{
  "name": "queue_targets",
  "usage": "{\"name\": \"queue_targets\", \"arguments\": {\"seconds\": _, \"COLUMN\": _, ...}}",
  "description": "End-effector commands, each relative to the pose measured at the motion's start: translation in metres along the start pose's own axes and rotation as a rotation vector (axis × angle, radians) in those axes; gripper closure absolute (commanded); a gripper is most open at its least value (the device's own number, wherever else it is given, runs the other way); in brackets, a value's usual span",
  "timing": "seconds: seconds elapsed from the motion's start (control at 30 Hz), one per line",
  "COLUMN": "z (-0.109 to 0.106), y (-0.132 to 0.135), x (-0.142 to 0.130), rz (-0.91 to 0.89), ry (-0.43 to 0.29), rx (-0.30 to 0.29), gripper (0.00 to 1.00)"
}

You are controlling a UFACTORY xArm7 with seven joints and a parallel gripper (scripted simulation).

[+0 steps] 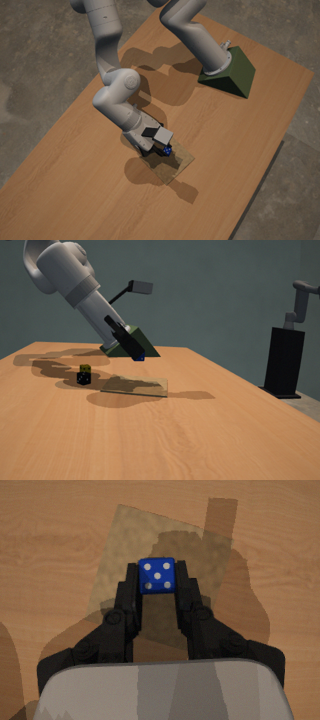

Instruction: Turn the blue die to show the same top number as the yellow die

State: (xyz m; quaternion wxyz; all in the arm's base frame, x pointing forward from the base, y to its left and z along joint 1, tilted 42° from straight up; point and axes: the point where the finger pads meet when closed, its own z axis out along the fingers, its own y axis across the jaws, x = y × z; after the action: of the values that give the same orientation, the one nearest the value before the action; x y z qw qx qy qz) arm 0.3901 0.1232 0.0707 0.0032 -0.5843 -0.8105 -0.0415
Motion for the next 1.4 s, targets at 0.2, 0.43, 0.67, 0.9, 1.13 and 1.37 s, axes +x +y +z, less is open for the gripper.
{"name": "queue_targets", "arguments": {"seconds": 0.2, "z": 0.011, "y": 0.001, "x": -0.010, "rz": -0.003, "ry": 0.002, "rx": -0.001, "gripper": 0.79}}
{"name": "queue_targets", "arguments": {"seconds": 0.43, "z": 0.017, "y": 0.001, "x": -0.016, "rz": -0.003, "ry": 0.002, "rx": -0.001, "gripper": 0.79}}
{"name": "queue_targets", "arguments": {"seconds": 0.67, "z": 0.026, "y": 0.001, "x": -0.025, "rz": -0.003, "ry": 0.002, "rx": -0.001, "gripper": 0.79}}
{"name": "queue_targets", "arguments": {"seconds": 0.9, "z": 0.032, "y": 0.001, "x": -0.031, "rz": -0.003, "ry": 0.002, "rx": -0.001, "gripper": 0.79}}
{"name": "queue_targets", "arguments": {"seconds": 1.13, "z": 0.035, "y": 0.001, "x": -0.034, "rz": -0.003, "ry": 0.002, "rx": -0.001, "gripper": 0.79}}
{"name": "queue_targets", "arguments": {"seconds": 1.37, "z": 0.036, "y": 0.001, "x": -0.035, "rz": -0.003, "ry": 0.002, "rx": -0.001, "gripper": 0.79}}
